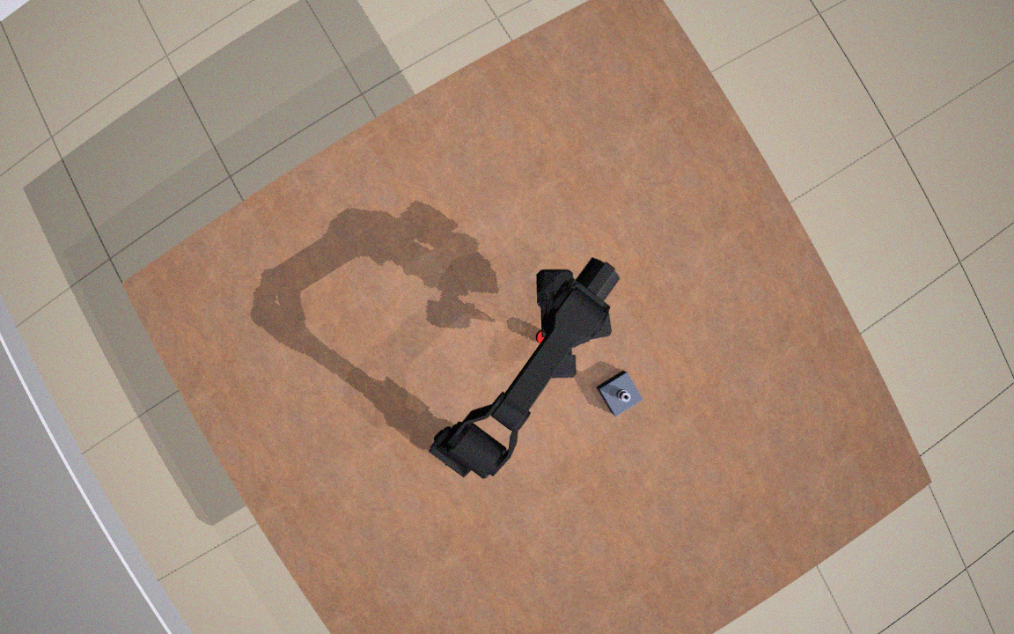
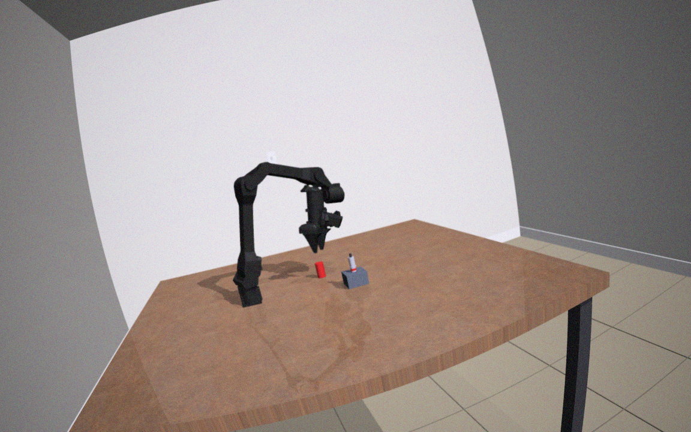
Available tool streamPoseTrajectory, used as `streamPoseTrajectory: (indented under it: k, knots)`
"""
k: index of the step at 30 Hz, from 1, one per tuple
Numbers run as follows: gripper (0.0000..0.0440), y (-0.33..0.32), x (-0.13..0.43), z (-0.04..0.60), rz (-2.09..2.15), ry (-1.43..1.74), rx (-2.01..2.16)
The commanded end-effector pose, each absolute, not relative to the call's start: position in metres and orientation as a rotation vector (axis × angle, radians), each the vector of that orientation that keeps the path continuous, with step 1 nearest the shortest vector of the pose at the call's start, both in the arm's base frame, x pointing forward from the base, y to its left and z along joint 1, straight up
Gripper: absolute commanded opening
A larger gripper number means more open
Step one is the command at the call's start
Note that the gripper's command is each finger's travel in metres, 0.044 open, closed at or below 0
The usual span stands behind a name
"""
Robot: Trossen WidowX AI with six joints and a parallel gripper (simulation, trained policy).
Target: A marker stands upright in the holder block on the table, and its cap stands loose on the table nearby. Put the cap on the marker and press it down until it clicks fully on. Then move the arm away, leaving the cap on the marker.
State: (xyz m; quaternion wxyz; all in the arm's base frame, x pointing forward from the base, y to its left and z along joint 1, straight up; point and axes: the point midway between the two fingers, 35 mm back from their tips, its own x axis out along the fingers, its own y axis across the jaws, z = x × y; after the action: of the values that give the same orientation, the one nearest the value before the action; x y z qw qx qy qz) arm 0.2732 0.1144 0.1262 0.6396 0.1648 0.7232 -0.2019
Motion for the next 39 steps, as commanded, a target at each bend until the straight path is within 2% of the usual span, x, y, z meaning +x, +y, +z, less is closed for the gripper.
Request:
streamPoseTrajectory:
  k: [1,30,34,39]
  knots:
    - [0.0303,0.109,0.268,0.117,-0.481,1.687,0.358]
    - [0.0245,0.101,0.255,0.060,-0.461,1.760,0.273]
    - [0.0210,0.100,0.254,0.056,-0.456,1.751,0.259]
    - [0.0084,0.099,0.257,0.062,-0.446,1.722,0.252]
